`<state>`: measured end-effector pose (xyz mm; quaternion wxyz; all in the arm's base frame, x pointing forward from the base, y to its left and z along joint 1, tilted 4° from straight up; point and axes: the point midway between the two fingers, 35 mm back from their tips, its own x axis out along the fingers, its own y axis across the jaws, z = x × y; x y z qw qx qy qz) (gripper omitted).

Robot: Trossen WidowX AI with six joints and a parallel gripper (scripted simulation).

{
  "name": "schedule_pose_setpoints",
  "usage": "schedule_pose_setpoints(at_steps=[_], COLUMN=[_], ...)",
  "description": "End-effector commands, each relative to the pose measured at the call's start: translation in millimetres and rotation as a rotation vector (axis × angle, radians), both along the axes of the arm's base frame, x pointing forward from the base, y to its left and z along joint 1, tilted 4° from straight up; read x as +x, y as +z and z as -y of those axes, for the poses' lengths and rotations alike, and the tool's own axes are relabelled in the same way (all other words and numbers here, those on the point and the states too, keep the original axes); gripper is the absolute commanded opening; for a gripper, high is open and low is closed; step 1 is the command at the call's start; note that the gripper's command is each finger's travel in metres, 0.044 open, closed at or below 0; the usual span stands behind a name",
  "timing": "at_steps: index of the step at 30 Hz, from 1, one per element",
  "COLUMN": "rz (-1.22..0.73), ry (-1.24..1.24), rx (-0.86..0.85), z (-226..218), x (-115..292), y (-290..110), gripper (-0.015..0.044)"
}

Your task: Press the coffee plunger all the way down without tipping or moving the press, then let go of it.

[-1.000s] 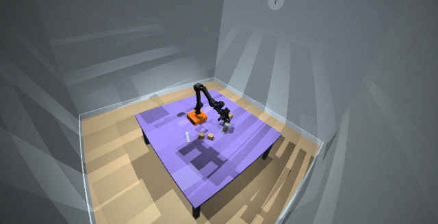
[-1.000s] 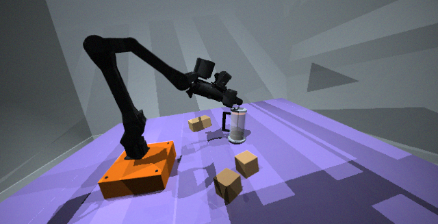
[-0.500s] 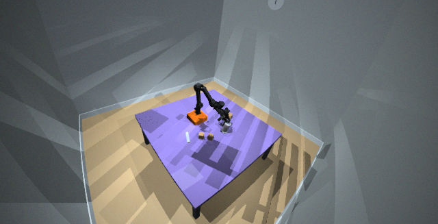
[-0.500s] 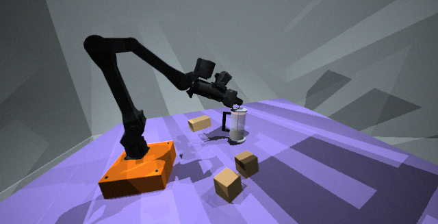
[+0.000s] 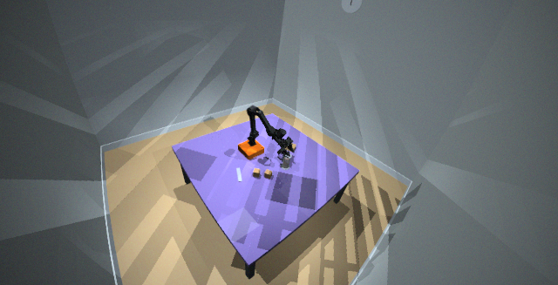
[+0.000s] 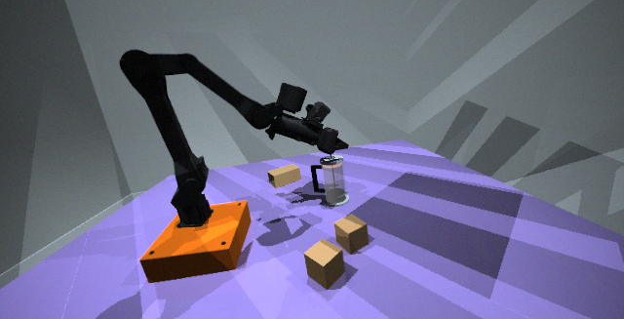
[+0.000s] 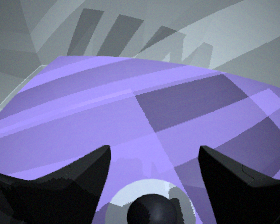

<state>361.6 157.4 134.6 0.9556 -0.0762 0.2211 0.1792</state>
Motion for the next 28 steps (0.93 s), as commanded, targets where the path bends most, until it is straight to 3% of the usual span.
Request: schedule_pose_setpoints(at_steps=[1,3,7,15,28], rz=[-0.001,-0.001,-0.002,-0.017,-0.018], ry=[0.000,0.000,0.000,0.002,0.003], rx=[-0.001,-0.001,-0.002,-0.012,-0.013], z=[0,0,0,7,7], x=[0,0,-2,-36,-38], y=[0,0,6,75,72], gripper=[0.0403,0.0440,0.0440,0.0440,0.0440])
